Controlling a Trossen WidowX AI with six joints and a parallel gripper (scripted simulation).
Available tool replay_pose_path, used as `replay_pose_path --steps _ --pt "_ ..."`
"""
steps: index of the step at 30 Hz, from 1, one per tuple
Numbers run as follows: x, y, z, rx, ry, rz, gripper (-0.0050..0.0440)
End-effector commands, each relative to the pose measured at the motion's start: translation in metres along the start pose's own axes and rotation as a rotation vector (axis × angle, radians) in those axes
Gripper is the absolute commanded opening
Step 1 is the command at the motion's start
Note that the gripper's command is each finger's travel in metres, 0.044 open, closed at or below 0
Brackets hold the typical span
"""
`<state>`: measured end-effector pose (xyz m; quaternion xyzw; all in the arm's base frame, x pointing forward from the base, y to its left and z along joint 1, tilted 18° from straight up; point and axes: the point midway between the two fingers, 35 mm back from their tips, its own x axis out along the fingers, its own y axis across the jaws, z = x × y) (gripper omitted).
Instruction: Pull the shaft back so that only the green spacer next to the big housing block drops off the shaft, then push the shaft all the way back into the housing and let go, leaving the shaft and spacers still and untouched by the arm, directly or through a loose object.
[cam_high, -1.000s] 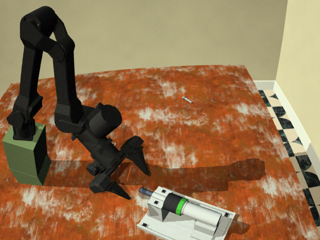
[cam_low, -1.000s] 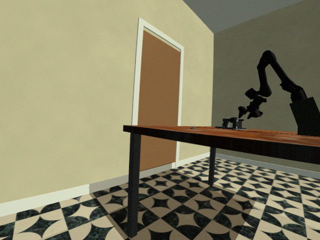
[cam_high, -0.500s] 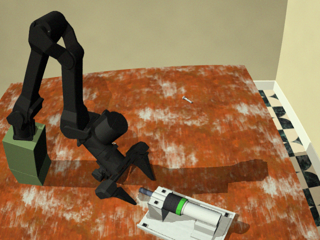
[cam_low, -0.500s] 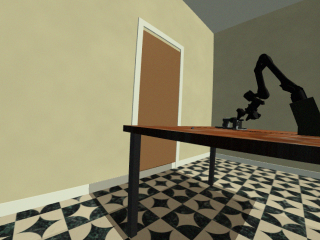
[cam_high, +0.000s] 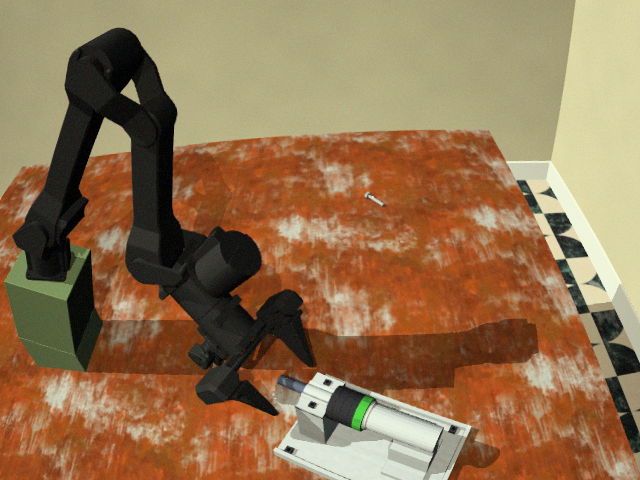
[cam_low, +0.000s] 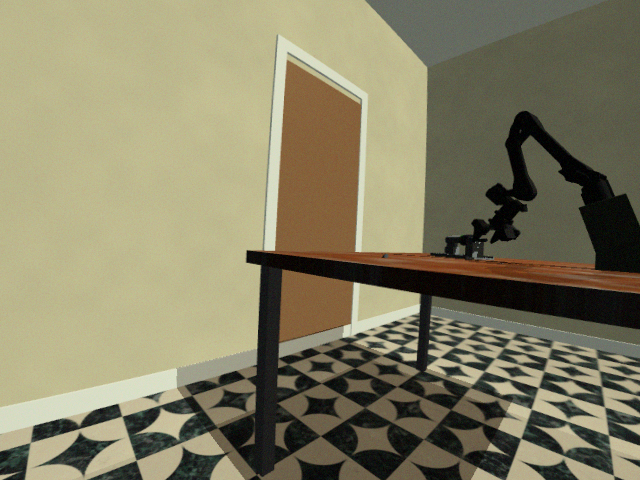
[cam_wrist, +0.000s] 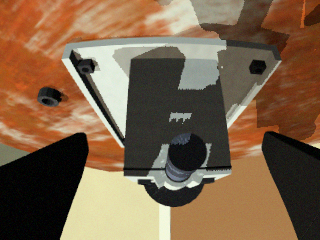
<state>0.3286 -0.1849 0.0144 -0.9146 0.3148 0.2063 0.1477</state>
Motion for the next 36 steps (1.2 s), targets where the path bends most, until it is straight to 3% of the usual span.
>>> replay_pose_path --steps 1,36 --pt "0.0007 -0.0003 0.0013 -0.005 -0.004 -0.004 0.0440" --pt "0.0057 -0.0004 0.0012 -0.005 -0.004 -0.004 0.0440"
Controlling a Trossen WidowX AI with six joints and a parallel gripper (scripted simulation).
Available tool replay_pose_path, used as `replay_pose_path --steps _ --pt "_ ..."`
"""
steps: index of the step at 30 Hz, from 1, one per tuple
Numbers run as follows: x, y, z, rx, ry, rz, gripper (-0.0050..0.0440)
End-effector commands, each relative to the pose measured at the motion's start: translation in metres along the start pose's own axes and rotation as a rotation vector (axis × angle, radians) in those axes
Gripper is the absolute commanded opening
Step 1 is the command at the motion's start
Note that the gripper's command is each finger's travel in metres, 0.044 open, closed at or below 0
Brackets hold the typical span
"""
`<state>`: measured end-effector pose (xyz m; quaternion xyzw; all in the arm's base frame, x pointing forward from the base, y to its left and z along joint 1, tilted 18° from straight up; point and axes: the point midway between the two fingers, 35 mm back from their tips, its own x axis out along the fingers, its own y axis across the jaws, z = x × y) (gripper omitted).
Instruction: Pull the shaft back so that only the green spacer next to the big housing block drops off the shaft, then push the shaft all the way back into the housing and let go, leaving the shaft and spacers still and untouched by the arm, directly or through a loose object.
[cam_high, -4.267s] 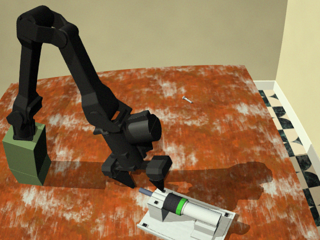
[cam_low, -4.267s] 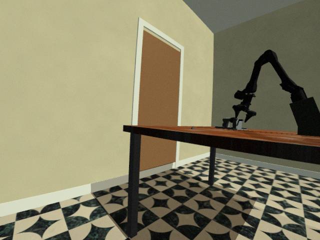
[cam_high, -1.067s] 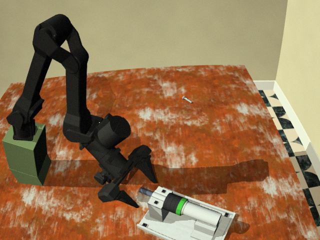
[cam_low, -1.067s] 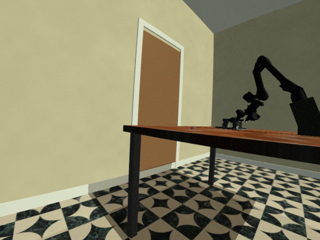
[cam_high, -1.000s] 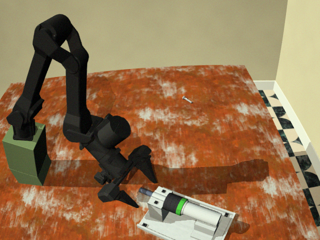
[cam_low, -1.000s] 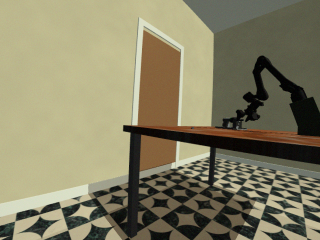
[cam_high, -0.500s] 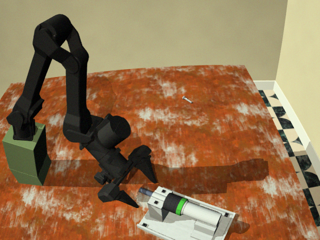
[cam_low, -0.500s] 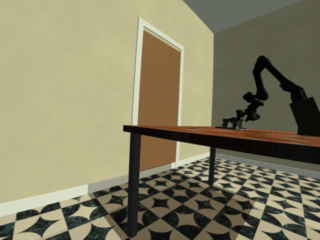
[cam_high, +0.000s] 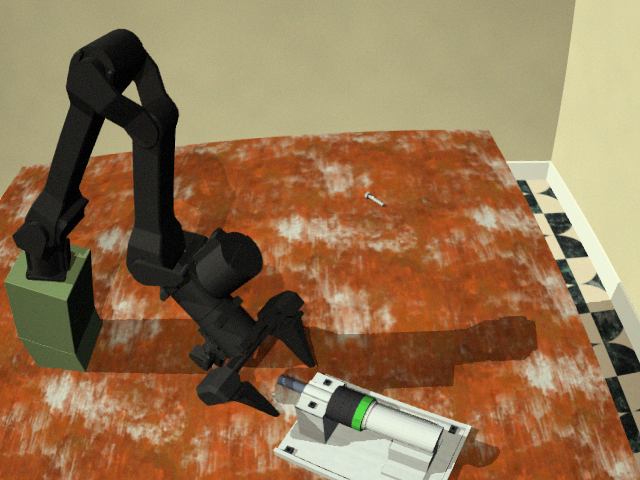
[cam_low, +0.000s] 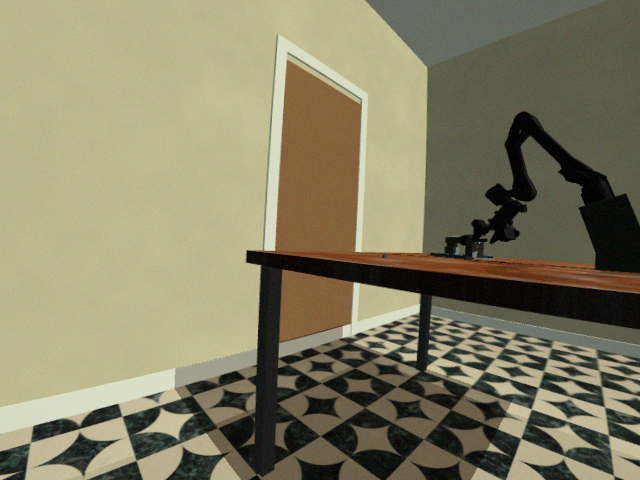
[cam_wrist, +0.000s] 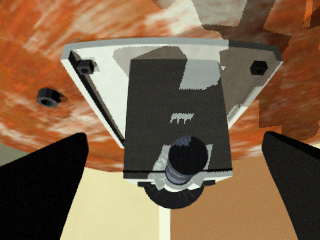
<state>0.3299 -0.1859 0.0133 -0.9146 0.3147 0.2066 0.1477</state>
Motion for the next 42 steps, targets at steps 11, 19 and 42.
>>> replay_pose_path --steps 11,19,42 --pt "0.016 -0.001 0.001 -0.005 -0.003 -0.004 0.0440" --pt "0.017 -0.001 0.001 -0.005 -0.003 -0.004 0.0440" --pt "0.017 -0.001 0.001 -0.001 -0.002 -0.001 0.0320"
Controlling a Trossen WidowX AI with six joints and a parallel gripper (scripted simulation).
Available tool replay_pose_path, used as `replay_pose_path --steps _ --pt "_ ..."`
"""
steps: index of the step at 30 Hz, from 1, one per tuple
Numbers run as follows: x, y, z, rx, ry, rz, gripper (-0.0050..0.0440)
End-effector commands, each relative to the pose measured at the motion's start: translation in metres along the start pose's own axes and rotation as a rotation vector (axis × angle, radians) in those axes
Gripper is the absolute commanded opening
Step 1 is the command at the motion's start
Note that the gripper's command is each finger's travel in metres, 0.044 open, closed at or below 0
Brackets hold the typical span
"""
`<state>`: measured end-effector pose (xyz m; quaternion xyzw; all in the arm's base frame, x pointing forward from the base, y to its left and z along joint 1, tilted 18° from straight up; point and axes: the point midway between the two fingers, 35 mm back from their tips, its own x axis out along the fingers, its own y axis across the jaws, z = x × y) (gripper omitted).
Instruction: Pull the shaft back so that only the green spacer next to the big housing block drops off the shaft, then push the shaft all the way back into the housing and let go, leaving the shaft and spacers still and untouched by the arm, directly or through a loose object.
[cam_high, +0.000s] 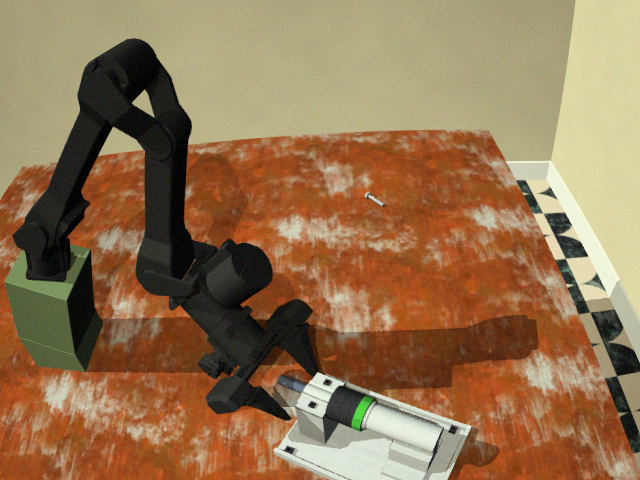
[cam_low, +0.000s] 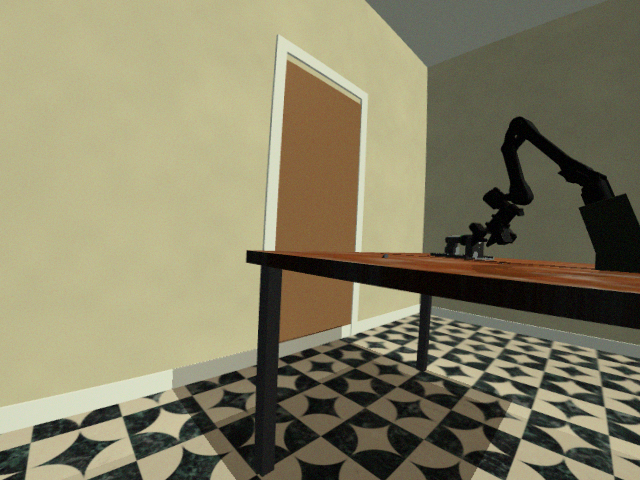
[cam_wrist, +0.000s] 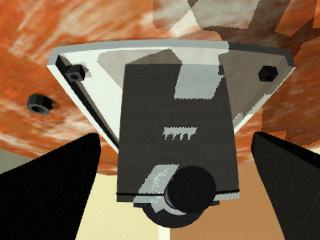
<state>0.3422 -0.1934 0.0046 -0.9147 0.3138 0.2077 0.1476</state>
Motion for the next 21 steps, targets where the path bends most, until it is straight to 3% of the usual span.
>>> replay_pose_path --steps 1,3,10,21 --pt "0.0000 0.0002 -0.0001 0.000 0.000 0.001 0.0296" --pt "0.0000 0.0002 -0.0001 0.000 0.000 0.001 0.0296" --pt "0.0000 0.0002 -0.0001 0.000 0.000 0.001 0.0128" --pt "0.0000 0.0002 -0.0001 0.000 0.000 0.001 0.0081"
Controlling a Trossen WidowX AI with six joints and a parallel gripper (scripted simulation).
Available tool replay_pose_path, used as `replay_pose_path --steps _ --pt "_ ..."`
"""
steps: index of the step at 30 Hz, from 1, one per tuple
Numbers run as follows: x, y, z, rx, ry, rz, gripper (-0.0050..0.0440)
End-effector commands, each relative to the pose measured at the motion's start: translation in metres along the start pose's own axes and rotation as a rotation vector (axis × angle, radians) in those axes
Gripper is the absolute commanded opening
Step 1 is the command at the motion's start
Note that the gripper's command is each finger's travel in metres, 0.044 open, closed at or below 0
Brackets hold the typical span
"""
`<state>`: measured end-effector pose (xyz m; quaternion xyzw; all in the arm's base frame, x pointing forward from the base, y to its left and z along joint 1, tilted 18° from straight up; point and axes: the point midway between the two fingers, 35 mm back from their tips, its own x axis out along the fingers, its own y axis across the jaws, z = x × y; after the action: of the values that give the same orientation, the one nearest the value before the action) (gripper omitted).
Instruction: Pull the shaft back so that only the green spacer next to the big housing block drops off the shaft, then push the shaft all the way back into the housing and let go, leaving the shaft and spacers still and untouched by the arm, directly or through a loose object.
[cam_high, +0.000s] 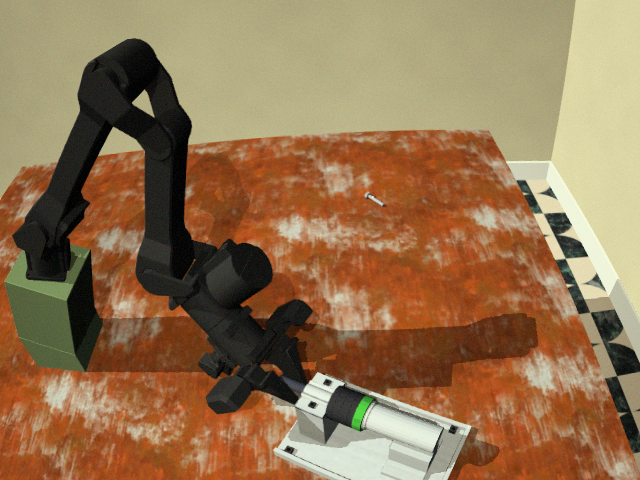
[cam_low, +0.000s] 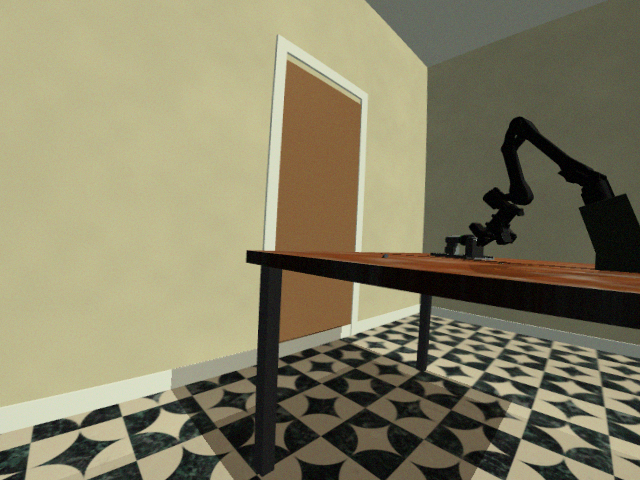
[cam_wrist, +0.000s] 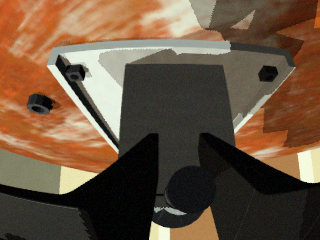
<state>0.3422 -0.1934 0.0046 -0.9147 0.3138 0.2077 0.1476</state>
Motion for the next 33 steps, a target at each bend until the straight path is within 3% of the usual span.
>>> replay_pose_path --steps 1,10,33 --pt "0.000 0.000 0.000 0.000 0.000 0.000 0.0075" --pt "0.000 0.000 0.000 -0.001 -0.001 -0.001 0.0000" --pt "-0.011 0.000 0.011 -0.003 -0.001 -0.002 0.0000"
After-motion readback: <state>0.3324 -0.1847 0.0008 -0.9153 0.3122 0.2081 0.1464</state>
